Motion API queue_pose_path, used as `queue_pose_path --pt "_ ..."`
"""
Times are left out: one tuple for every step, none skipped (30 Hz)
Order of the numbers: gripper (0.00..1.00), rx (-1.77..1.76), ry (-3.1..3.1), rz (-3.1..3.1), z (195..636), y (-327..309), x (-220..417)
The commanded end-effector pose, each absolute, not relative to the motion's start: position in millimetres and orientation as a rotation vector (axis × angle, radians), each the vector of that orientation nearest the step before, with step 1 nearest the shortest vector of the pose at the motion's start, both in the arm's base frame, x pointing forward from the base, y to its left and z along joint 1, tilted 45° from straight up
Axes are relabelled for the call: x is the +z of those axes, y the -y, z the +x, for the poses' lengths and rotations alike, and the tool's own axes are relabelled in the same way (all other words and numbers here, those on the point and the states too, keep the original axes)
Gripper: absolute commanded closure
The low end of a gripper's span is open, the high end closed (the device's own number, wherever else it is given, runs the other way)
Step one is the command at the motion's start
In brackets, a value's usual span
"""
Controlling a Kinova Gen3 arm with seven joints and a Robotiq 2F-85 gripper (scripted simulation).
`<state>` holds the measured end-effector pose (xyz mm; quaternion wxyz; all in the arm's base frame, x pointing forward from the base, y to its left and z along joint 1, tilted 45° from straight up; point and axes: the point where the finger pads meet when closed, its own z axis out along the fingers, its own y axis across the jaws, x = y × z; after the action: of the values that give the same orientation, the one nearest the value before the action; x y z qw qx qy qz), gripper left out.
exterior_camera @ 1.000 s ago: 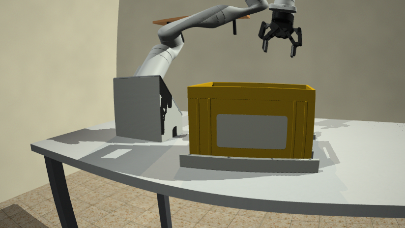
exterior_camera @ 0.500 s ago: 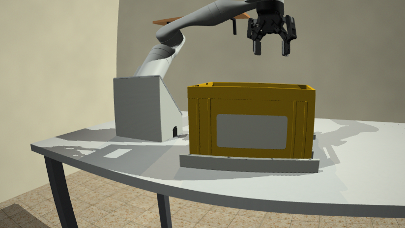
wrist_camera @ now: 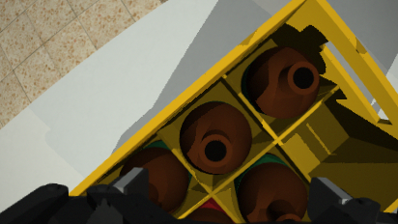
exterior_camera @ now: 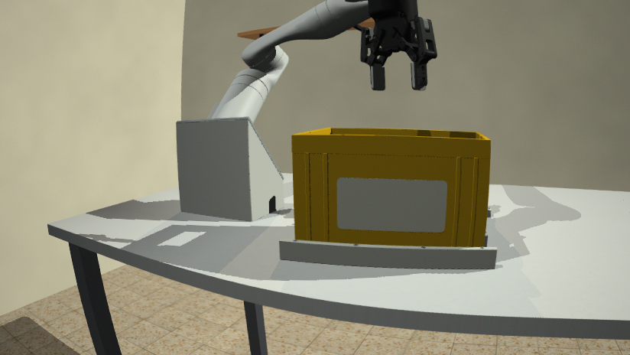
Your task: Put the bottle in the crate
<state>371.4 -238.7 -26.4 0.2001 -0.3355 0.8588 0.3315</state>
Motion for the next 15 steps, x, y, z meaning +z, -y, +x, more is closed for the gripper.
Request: queue_pose_path --pt "0.0 0.927 -2.417 -0.902 367.3 245.4 -33.9" --pt "0.0 0.927 -2.417 -0.902 367.3 245.4 -33.9" --pt "0.0 0.927 -2.417 -0.902 367.3 245.4 -33.9" --pt "0.0 0.927 -2.417 -0.901 367.2 245.6 -34.1" --pt "0.0 0.927 -2.417 -0.901 367.2 245.6 -34.2" --pt "0.0 0.927 -2.417 -0.901 367.2 245.6 -34.2" --pt "0.0 0.927 -2.417 -0.901 367.2 245.6 -34.2" --pt "0.0 0.927 -2.417 -0.901 367.2 245.6 -34.2" --pt "1.0 0.927 -2.417 -0.901 367.2 245.6 -34.2" --pt "1.0 0.927 -2.417 -0.901 367.2 245.6 -34.2" --pt "1.0 0.927 -2.417 -0.901 367.2 245.6 -34.2" --pt "1.0 0.927 -2.417 -0.901 367.2 245.6 -34.2" --pt "1.0 0.927 -2.417 -0.901 367.2 245.6 -34.2" --pt "1.0 0.927 -2.417 -0.901 367.2 245.6 -34.2" --pt "1.0 0.927 -2.417 -0.901 367.2 245.6 -34.2"
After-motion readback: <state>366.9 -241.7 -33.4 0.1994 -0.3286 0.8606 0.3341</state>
